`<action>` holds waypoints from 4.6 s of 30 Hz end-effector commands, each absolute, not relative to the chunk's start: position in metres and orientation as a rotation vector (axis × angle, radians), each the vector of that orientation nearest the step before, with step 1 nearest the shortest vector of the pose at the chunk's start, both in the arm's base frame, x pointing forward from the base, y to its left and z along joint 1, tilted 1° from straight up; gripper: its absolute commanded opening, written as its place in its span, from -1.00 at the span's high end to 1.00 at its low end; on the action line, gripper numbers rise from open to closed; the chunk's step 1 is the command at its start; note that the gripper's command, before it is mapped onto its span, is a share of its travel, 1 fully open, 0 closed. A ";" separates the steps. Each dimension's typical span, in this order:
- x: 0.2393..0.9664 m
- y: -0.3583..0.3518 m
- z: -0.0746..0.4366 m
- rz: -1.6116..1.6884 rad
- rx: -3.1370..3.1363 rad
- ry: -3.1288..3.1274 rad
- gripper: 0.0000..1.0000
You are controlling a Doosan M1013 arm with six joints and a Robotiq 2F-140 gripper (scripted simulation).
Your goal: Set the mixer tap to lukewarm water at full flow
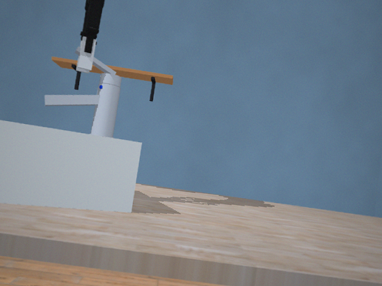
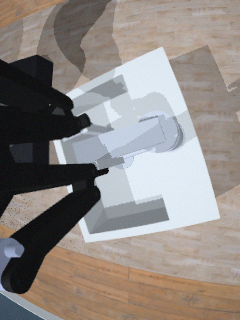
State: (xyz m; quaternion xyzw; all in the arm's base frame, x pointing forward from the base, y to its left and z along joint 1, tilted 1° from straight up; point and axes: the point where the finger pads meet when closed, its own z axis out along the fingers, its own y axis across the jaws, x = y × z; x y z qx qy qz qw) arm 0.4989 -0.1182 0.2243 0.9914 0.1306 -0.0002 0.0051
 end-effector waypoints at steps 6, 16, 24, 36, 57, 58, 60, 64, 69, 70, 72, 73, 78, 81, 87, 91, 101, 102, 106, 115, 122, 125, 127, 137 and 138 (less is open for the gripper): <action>0.500 -0.118 0.225 0.000 3.105 0.409 1.00; 0.500 -0.118 0.225 0.000 3.105 0.409 1.00; 0.500 -0.118 0.225 0.000 3.105 0.409 1.00; 0.500 -0.118 0.225 0.000 3.105 0.409 1.00; 0.500 -0.118 0.226 0.000 3.105 0.409 1.00; 0.500 -0.118 0.226 0.000 3.105 0.409 1.00; 0.500 -0.118 0.226 0.000 3.105 0.409 1.00; 0.500 -0.118 0.226 0.000 3.105 0.409 1.00; 0.500 -0.118 0.226 0.000 3.105 0.409 1.00; 0.500 -0.118 0.226 0.000 3.105 0.409 1.00; 0.500 -0.118 0.226 0.000 3.105 0.409 0.24; 0.500 -0.118 0.226 0.000 3.105 0.409 0.24; 0.500 -0.118 0.226 0.000 3.105 0.409 0.24; 0.500 -0.118 0.226 0.000 3.105 0.409 0.24; 0.500 -0.118 0.226 0.000 3.105 0.409 0.24; 0.500 -0.118 0.226 0.000 3.105 0.409 0.24; 0.500 -0.118 0.226 0.000 3.105 0.409 0.24; 0.500 -0.118 0.226 0.000 3.105 0.409 0.24; 0.500 -0.118 0.226 0.000 3.105 0.409 0.24; 0.500 -0.118 0.226 0.000 3.105 0.409 0.24; 0.500 -0.118 0.226 0.000 3.105 0.409 0.24; 0.500 -0.118 0.226 0.000 3.105 0.409 0.24; 0.500 -0.118 0.226 0.000 3.105 0.409 0.24; 0.500 -0.118 0.226 0.000 3.105 0.409 0.24; 0.500 -0.118 0.226 0.000 3.105 0.409 0.24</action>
